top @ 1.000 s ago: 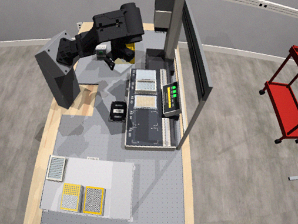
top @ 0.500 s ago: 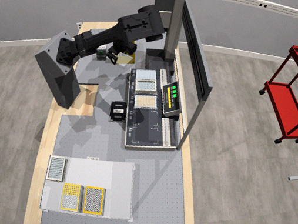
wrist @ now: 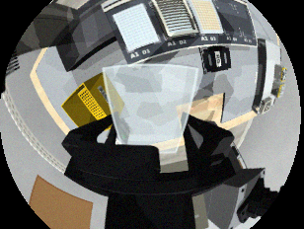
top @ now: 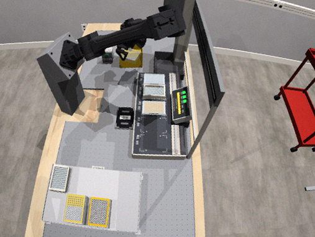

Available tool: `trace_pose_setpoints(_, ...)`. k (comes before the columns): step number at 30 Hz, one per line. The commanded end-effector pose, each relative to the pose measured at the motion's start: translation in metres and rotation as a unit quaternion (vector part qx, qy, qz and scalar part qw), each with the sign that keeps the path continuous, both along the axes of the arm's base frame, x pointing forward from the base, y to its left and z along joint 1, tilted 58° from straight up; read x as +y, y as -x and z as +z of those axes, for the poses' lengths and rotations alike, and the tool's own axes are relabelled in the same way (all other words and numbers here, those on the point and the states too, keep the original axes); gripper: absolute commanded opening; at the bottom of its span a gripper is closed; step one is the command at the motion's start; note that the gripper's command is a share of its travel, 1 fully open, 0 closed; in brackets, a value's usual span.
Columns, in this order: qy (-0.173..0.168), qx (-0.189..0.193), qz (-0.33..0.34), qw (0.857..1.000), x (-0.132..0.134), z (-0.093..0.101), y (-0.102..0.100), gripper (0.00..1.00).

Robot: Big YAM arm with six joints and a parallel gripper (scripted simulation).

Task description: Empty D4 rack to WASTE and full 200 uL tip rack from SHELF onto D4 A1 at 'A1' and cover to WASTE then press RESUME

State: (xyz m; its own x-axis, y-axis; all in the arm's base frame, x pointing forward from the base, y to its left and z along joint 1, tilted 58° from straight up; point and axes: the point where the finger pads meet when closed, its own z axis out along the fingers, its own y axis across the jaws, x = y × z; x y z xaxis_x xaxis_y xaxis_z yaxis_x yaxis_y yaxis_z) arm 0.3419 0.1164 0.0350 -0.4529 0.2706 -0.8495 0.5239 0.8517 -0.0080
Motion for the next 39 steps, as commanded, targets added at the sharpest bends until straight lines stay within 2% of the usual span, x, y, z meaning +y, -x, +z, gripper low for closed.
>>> trace_pose_setpoints(1,-0.002,-0.003,0.006,1.000,0.021,-0.002,-0.006,0.00)
trace_pose_setpoints(6,-0.003,-0.003,0.006,1.000,0.032,-0.006,-0.010,0.00)
trace_pose_setpoints(12,0.049,0.028,0.044,0.997,0.060,-0.014,-0.020,0.00)
trace_pose_setpoints(14,0.049,0.028,0.044,0.997,0.060,-0.014,-0.020,0.00)
trace_pose_setpoints(16,0.063,0.036,0.055,0.996,0.070,-0.017,-0.023,0.00)
trace_pose_setpoints(26,0.055,0.031,0.050,0.997,0.116,-0.032,-0.039,0.00)
trace_pose_setpoints(28,0.055,0.031,0.051,0.997,0.118,-0.033,-0.040,0.00)
trace_pose_setpoints(31,0.054,0.031,0.042,0.997,0.112,-0.032,-0.044,0.00)
trace_pose_setpoints(32,0.052,0.029,0.035,0.998,0.101,-0.026,-0.042,0.00)
trace_pose_setpoints(34,0.051,0.029,0.035,0.998,0.101,-0.026,-0.042,0.00)
trace_pose_setpoints(35,0.070,0.040,0.059,0.995,0.121,-0.034,-0.042,0.00)
trace_pose_setpoints(39,0.099,0.058,0.083,0.990,0.141,-0.040,-0.047,0.00)
